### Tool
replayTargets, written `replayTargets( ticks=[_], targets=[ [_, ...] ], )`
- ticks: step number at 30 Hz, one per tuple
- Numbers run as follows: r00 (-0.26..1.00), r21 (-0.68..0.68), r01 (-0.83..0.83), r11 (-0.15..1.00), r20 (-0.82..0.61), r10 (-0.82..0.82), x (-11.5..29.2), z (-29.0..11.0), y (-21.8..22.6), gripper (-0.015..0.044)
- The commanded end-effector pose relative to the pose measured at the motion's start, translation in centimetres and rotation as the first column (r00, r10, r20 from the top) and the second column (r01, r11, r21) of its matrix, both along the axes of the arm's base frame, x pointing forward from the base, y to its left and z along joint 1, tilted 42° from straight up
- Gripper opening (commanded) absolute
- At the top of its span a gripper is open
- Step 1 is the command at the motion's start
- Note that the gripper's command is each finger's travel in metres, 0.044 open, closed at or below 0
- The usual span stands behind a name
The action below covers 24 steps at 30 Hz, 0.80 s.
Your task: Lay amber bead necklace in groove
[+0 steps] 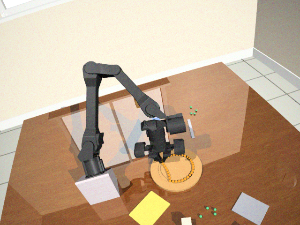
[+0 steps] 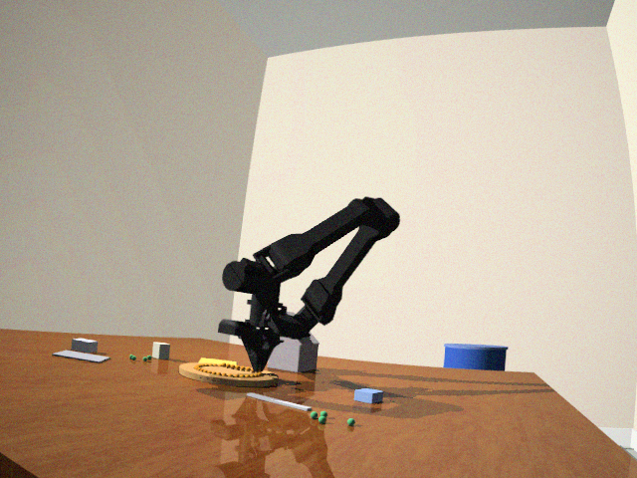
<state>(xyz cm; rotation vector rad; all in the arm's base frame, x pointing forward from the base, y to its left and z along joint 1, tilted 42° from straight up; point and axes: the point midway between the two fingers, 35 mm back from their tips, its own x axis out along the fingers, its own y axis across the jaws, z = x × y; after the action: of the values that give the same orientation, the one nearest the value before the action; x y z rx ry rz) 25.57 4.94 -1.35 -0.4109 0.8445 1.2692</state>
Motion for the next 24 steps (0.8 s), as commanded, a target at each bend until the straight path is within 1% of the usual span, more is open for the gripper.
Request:
replayTargets(
  ticks=[1,18,24],
  targets=[
    [1.000,0.000,0.000,1.000,0.000,0.000,0.01,0.01,0.00,0.0000],
    [1.000,0.000,0.000,1.000,0.000,0.000,0.01,0.01,0.00,0.0000],
    [1.000,0.006,0.002,1.000,-0.003,-0.002,-0.14,0.60,-0.45,0.0000]
  ],
)
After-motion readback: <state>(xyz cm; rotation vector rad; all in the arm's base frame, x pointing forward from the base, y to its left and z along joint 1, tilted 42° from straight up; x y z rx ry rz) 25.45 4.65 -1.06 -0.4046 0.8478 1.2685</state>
